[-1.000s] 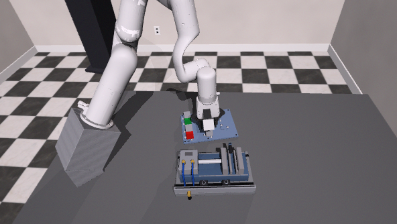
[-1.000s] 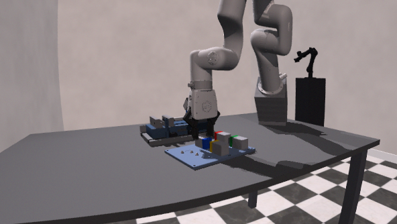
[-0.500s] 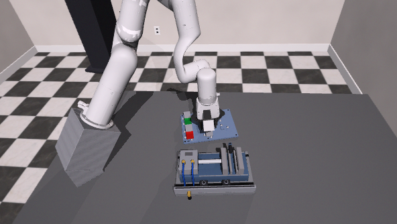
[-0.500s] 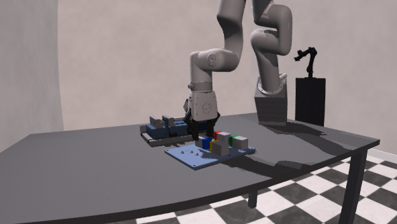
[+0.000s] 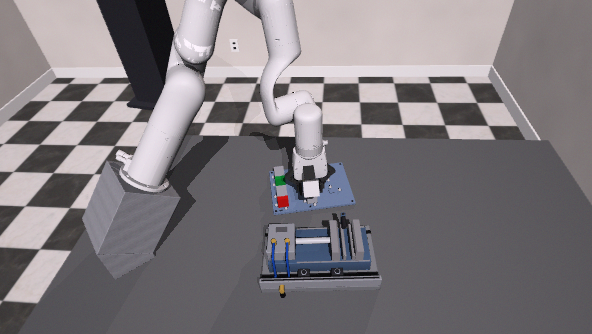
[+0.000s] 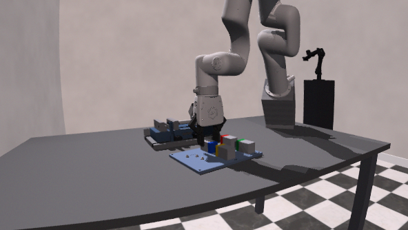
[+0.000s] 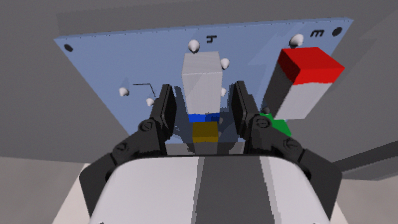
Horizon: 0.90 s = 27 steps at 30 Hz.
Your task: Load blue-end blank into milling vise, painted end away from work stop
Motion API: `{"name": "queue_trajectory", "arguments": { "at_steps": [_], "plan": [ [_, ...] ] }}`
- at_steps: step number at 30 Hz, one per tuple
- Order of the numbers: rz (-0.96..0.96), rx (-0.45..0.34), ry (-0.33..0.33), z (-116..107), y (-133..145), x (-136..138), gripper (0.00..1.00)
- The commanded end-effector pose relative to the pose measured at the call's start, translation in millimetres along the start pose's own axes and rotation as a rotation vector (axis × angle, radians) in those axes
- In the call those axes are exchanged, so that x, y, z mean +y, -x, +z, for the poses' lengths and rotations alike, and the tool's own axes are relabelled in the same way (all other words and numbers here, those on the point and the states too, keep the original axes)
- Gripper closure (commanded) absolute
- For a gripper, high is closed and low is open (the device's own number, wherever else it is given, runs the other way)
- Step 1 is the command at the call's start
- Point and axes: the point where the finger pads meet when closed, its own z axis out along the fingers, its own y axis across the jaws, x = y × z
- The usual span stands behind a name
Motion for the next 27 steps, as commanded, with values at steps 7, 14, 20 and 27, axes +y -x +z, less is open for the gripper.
{"name": "queue_trajectory", "arguments": {
  "at_steps": [7, 14, 20, 27],
  "plan": [
    [0.000, 0.000, -0.003, 1.5, 0.0, -1.1, 0.36],
    [0.000, 0.000, -0.003, 4.5, 0.0, -1.1, 0.36],
    [0.000, 0.000, -0.003, 4.5, 0.0, -1.1, 0.36],
    [0.000, 0.000, -0.003, 3.5, 0.0, -1.1, 0.36]
  ]
}}
